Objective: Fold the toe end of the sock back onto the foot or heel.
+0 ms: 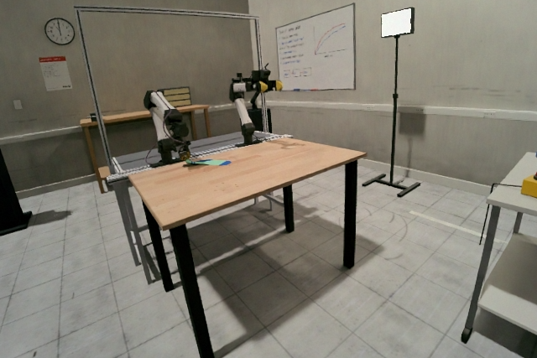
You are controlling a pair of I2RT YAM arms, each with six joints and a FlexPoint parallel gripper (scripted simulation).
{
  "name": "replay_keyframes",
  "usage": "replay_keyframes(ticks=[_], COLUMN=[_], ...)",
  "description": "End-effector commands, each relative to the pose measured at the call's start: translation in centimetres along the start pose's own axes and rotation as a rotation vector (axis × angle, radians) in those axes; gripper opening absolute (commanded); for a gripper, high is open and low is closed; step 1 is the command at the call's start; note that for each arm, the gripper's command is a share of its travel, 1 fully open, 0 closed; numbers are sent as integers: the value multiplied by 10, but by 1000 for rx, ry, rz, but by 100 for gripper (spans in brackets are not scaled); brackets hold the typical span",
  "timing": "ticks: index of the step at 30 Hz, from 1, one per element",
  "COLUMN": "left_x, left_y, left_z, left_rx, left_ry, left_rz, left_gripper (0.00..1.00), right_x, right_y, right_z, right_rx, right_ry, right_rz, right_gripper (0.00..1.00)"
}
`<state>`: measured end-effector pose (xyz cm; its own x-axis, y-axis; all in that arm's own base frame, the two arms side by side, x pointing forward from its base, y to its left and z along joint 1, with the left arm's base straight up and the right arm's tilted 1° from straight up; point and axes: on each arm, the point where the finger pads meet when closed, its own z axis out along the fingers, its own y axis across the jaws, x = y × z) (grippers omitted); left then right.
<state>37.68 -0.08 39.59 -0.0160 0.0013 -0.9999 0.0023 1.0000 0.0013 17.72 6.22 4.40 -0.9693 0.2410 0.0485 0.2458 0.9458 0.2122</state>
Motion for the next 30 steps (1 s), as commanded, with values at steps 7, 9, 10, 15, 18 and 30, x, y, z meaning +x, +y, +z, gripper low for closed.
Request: replay_keyframes(ticks=[7, 9, 10, 15, 18, 30], left_x=[-6, -6, -6, -6, -6, -6], left_y=[1, 1, 1, 1, 1, 1], left_z=[-2, -2, -2, -2, -2, -2], left_rx=[-2, -2, -2, -2, -2, -2], left_ry=[-16, -16, -16, -16, -16, -16], left_rz=[-1, -1, -1, -1, -1, -1], left_gripper=[100, 100, 100, 100, 100, 100], right_x=[1, 0, 0, -7, -13, -18], right_y=[-7, -7, -7, -11, -16, -33], right_z=[1, 1, 1, -4, -9, -10], right_rx=[-2, -2, -1, -6, -4, -4], right_ry=[20, 18, 18, 11, -6, -1], right_rz=[-16, -17, -17, -23, -27, 1], right_gripper=[5, 5, 5, 5, 5, 5])
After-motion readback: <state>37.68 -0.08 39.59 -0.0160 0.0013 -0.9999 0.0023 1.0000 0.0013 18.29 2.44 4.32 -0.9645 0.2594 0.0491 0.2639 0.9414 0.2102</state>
